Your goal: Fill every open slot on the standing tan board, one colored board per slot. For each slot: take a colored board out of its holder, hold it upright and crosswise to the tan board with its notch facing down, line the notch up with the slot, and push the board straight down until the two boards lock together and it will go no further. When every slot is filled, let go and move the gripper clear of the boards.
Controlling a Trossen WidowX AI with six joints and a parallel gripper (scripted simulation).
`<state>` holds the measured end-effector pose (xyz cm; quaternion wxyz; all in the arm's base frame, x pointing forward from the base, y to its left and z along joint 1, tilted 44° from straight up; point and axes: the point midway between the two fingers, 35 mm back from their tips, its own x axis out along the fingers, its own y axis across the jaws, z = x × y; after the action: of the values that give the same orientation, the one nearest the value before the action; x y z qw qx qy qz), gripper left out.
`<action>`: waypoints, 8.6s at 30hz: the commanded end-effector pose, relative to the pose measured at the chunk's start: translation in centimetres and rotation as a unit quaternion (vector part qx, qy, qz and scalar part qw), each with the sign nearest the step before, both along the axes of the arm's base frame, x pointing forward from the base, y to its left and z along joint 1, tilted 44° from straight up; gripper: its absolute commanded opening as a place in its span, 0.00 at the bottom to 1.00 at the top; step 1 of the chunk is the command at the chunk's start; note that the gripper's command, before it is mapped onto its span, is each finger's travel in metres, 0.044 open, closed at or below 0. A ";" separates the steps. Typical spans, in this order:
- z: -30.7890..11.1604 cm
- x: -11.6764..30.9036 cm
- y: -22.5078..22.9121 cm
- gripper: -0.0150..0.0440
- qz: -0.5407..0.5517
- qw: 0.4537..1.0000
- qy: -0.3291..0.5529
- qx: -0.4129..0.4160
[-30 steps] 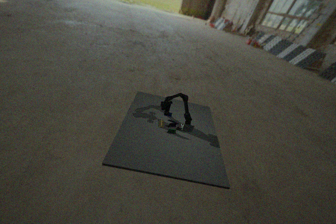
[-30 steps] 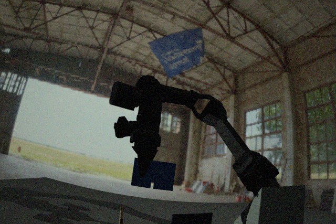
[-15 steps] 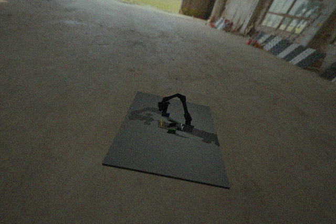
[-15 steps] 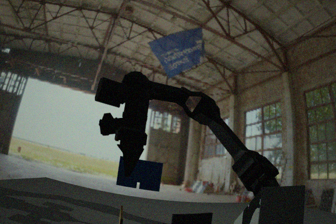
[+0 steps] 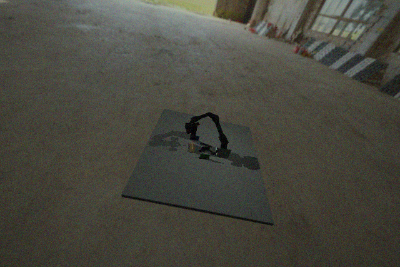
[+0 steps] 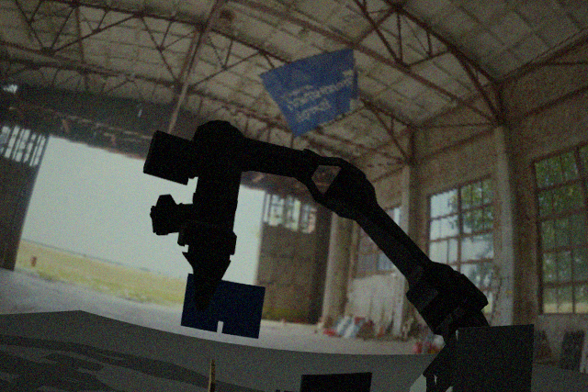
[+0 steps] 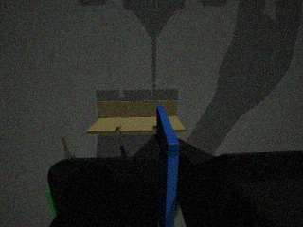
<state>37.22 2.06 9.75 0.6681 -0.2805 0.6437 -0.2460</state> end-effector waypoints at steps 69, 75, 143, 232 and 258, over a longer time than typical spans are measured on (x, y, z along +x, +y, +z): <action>-3.7 0.5 -3.5 0.25 0.002 1.000 -0.001 0.001; -4.0 0.5 -3.7 0.25 0.002 1.000 -0.001 0.001; -4.6 0.6 -4.4 0.25 0.007 1.000 0.004 0.000; -5.6 0.8 -5.3 0.34 -0.003 1.000 -0.006 0.002; -0.2 0.7 0.2 0.54 0.002 1.000 -0.001 0.002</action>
<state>37.91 2.62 9.71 0.6767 -0.2844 0.6361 -0.2378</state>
